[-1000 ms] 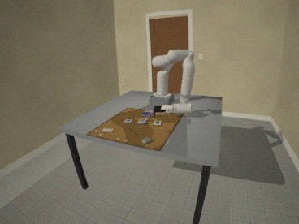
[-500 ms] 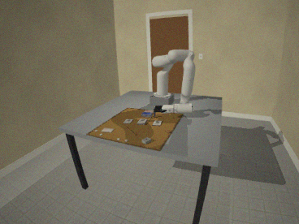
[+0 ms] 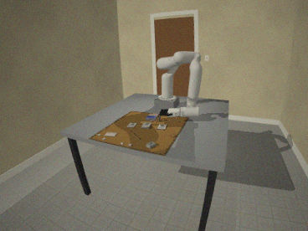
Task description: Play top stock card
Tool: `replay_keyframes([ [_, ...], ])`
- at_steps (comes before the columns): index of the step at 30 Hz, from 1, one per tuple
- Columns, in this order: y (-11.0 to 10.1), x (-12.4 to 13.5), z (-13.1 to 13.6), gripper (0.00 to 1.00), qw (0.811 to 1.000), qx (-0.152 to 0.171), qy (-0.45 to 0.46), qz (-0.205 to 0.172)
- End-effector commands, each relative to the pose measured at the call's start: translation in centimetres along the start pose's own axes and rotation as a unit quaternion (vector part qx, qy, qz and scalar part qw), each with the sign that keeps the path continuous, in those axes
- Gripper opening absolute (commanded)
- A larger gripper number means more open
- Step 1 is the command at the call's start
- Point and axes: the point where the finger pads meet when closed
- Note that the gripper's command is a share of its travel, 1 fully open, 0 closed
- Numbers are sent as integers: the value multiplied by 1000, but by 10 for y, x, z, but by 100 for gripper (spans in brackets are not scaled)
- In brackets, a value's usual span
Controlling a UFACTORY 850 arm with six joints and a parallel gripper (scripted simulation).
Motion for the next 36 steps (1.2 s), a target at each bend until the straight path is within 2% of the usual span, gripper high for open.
replay_keyframes([
  [1,-3,1,0,73,1000,0,0,0],
  [36,-18,6,1,73,1000,0,0,0],
])
Point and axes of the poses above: the point where the finger pads meet when closed, its own y axis out along the fingers, its own z axis across the jaws, x = y × z, and after that the axes turned 15 degrees about y, right-handed
